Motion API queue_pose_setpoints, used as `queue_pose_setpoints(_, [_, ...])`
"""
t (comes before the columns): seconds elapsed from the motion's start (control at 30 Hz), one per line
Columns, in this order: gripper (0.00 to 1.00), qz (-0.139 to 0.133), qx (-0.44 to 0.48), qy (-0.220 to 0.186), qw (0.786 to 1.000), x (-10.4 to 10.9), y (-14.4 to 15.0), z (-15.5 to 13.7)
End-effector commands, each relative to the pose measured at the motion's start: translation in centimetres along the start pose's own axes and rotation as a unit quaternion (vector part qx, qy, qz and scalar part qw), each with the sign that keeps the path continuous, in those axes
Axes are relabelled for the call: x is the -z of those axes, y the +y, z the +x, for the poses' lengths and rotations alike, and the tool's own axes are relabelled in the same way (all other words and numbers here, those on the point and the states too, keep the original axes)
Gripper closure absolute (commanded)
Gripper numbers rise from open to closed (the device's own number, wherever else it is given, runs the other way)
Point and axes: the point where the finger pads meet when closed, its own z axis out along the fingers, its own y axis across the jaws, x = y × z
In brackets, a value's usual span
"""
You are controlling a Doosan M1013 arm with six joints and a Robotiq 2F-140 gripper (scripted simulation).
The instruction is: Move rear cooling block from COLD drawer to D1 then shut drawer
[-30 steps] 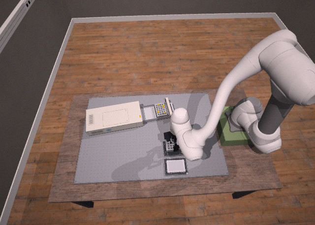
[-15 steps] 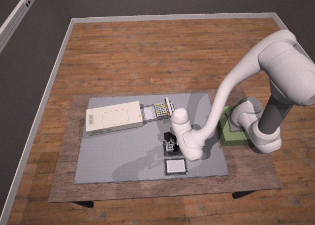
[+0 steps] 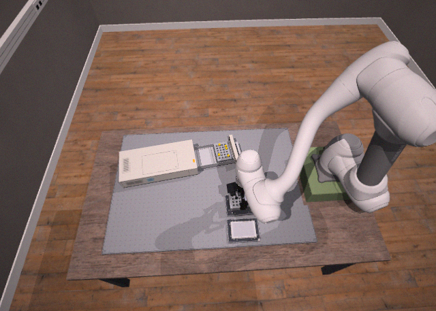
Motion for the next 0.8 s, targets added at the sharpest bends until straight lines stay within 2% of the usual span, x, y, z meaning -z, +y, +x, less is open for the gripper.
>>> queue_pose_setpoints(0.0, [0.9,0.0,0.0,0.001,1.0,0.12,-0.02,0.05])
queue_pose_setpoints(0.77, [0.9,0.0,0.0,0.001,1.0,0.43,-0.02,0.05])
